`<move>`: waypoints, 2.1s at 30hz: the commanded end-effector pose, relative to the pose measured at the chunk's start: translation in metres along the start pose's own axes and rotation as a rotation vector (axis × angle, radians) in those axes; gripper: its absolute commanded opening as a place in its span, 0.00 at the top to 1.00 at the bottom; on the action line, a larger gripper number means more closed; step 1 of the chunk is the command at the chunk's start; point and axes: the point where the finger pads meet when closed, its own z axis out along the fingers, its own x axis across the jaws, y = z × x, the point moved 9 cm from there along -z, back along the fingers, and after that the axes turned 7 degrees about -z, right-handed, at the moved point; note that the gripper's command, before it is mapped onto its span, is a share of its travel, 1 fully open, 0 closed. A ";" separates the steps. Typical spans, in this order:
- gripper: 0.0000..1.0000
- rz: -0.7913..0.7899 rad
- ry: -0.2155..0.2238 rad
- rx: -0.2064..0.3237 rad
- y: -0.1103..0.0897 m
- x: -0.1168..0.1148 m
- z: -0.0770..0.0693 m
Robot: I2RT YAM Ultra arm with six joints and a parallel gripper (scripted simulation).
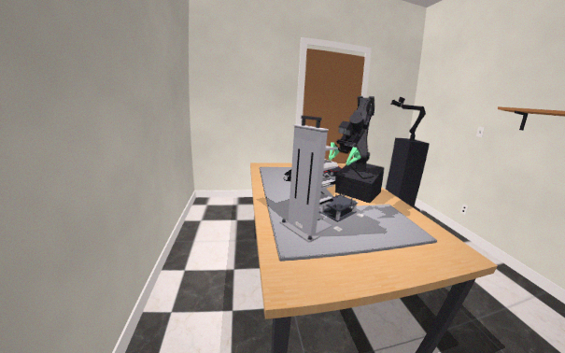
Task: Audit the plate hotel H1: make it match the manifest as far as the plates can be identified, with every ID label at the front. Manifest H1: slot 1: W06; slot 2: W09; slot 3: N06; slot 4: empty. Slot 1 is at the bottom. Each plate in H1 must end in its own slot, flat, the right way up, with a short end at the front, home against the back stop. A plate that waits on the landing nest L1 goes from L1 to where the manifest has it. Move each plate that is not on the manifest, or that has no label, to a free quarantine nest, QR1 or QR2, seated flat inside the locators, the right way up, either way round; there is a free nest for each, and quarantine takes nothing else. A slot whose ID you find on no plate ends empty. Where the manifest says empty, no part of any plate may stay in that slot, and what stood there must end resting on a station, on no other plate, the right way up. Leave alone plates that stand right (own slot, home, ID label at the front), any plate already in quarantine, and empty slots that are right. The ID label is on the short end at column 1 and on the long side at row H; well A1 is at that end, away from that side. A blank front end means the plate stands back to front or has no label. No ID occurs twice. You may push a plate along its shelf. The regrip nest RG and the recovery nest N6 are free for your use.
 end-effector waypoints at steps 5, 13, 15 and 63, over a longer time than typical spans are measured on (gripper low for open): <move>0.00 0.015 0.010 -0.057 0.017 -0.001 -0.010; 0.00 0.015 0.010 -0.057 0.017 -0.001 -0.010; 0.00 0.015 0.010 -0.057 0.017 -0.001 -0.010; 0.00 0.003 -0.012 -0.001 -0.027 0.002 -0.009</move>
